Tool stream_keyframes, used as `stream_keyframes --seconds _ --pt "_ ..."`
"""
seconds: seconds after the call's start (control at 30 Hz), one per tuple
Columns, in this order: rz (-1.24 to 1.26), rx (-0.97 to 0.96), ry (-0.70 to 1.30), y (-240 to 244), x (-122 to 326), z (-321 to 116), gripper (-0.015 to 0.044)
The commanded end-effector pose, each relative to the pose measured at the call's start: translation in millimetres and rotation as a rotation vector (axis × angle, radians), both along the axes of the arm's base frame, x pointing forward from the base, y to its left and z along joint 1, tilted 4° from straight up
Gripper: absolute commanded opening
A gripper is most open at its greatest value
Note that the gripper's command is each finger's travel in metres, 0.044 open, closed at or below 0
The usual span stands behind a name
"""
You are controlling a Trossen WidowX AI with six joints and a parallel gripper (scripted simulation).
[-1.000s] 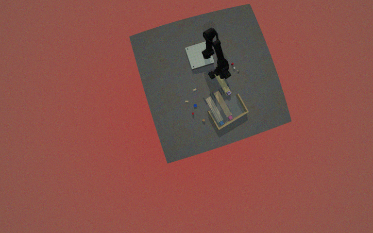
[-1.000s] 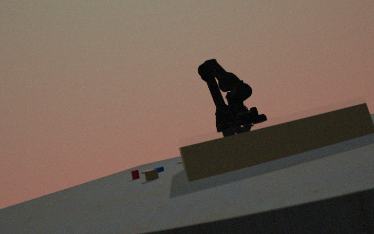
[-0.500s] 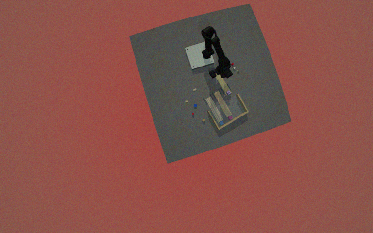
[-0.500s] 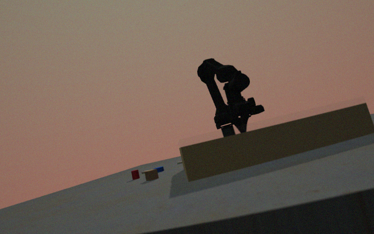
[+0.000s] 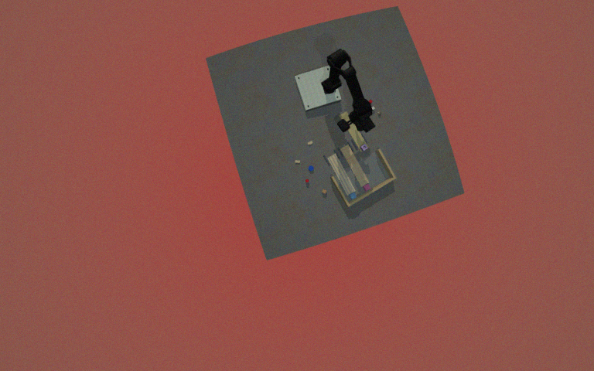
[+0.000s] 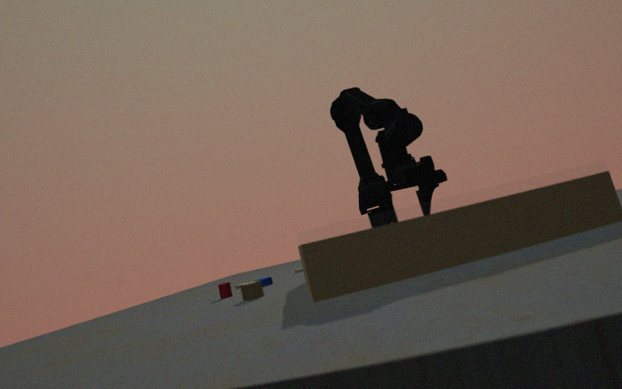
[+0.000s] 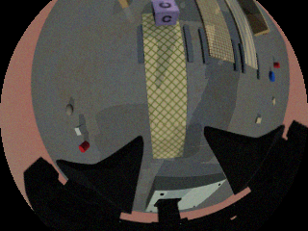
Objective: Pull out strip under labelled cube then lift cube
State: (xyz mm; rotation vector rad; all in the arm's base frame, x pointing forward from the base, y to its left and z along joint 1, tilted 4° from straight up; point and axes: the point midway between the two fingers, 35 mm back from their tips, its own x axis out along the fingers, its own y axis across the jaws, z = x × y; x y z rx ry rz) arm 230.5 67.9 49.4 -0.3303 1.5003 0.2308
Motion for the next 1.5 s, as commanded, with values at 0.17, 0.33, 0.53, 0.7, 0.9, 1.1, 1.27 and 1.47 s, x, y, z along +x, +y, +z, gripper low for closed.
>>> stream_keyframes --seconds 0.17,0.33,0.53,0.7,0.9,1.1,1.27,1.47 --pt "0.006 0.006 -0.009 9 31 6 0.044" --pt "0.006 0.007 -0.011 13 47 8 0.044" --pt "0.006 0.007 -0.012 18 66 11 0.044" --pt "0.006 0.007 -0.013 23 82 14 0.044" --pt "0.006 0.008 -0.015 28 102 18 0.044" --pt "0.006 0.008 -0.017 33 121 23 0.044" --pt "0.006 0.008 -0.018 37 137 27 0.044" --pt "0.006 0.009 -0.019 43 155 33 0.044"
